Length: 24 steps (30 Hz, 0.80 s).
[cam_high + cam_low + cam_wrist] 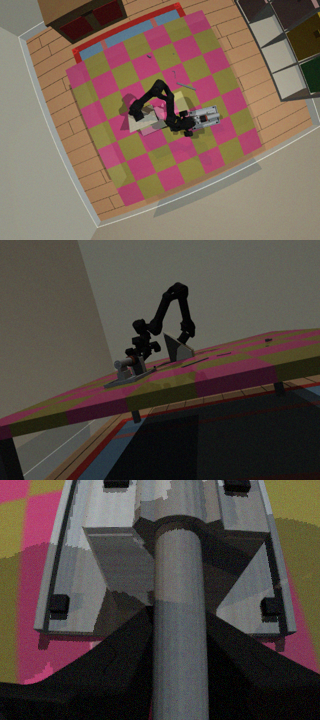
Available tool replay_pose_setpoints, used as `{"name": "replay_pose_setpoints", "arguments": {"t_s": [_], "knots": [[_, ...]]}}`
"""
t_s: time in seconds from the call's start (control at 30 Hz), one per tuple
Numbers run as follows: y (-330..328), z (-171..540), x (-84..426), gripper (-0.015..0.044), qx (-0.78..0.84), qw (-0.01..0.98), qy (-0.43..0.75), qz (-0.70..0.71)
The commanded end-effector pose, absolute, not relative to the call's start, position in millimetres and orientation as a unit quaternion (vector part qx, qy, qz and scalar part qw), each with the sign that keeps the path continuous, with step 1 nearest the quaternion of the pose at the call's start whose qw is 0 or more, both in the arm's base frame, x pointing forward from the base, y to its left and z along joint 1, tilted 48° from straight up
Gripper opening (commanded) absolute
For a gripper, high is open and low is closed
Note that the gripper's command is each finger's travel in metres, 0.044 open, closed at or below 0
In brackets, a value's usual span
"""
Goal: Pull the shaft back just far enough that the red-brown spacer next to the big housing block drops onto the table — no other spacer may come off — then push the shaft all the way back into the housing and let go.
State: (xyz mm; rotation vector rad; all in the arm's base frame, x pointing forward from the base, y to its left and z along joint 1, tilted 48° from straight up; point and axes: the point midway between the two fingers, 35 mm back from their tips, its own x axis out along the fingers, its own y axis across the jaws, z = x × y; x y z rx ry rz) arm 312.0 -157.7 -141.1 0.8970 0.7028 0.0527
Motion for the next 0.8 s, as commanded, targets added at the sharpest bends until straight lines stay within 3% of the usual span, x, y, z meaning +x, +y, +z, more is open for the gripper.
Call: {"name": "replay_pose_setpoints", "arguments": {"t_s": [0.0,0.77], "knots": [[-156.0,-140.7,306.9,0.0000,0.426,0.841,0.333,0.025],[-155.6,-140.6,305.2,0.0000,0.426,0.841,0.333,0.025]]}}
